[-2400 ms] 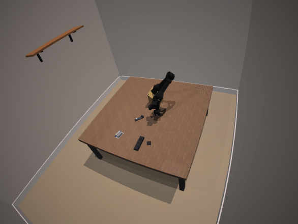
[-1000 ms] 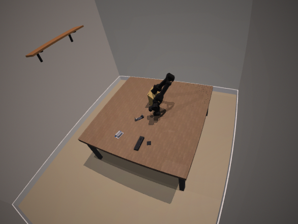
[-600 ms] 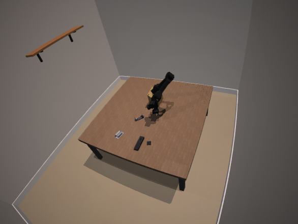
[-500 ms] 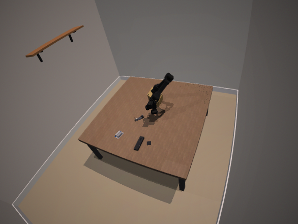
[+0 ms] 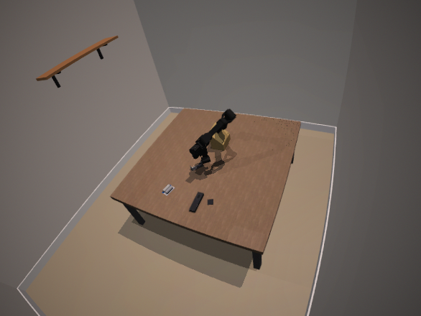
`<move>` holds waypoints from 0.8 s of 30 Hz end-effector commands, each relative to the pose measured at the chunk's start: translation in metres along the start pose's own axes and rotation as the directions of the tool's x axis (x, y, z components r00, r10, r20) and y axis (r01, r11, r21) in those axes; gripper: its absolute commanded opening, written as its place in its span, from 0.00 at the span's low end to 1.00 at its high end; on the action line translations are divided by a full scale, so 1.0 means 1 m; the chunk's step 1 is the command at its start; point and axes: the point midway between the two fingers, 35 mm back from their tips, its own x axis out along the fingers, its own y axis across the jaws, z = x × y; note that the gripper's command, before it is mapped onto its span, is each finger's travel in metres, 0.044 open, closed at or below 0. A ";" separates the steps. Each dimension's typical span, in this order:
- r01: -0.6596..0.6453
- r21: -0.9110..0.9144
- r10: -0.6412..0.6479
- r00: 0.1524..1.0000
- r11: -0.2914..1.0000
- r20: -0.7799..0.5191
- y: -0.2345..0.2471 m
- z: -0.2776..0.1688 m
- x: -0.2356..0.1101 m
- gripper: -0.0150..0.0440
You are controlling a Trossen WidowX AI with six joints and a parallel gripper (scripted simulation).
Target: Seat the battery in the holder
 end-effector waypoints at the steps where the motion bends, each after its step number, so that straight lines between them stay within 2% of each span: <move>1: 0.003 -0.053 -0.003 1.000 0.999 0.001 -0.007 0.024 -0.002 0.40; 10: 0.001 -0.180 -0.004 1.000 0.984 -0.013 -0.036 0.080 -0.005 0.40; 16: 0.000 -0.187 -0.004 1.000 0.982 -0.024 -0.037 0.080 -0.004 0.40; 24: 0.002 -0.191 -0.030 0.989 0.982 -0.145 -0.037 0.076 0.015 0.40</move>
